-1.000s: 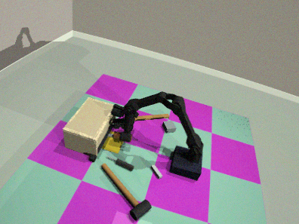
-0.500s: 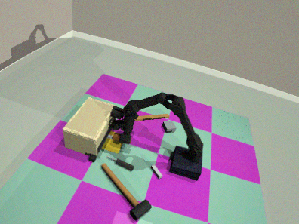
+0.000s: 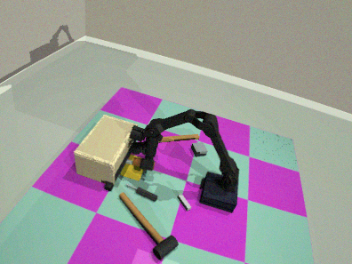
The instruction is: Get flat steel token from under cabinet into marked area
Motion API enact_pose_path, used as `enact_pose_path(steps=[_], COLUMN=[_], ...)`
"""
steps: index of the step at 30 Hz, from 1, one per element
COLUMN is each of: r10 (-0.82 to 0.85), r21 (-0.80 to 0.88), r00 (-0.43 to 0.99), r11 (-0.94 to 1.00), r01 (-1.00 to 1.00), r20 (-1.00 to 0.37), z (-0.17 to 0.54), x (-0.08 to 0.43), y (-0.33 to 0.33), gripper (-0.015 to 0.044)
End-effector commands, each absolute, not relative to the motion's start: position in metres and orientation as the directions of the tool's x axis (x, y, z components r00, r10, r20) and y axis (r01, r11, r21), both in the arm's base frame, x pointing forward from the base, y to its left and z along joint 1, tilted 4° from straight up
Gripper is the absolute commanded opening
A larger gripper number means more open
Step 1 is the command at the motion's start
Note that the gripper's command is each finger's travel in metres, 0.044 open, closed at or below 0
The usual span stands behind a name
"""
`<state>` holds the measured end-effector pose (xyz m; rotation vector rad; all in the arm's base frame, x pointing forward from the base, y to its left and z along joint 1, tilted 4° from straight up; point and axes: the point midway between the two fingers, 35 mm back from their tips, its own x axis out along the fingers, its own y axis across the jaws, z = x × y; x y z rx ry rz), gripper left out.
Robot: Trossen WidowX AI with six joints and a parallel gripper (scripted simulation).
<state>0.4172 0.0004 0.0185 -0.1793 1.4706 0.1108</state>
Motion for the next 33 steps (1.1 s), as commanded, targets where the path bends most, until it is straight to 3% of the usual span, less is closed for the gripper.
enact_pose_path(steps=[1, 33], r10=[-0.025, -0.026], r21=[-0.044, -0.044], r00=[0.099, 0.097], r11=[0.982, 0.982], r01=[-0.186, -0.186], r20=[-0.995, -0.995], z=[0.017, 0.015], x=[0.416, 0.388], y=[0.004, -0.004], gripper=[0.0000, 0.0000])
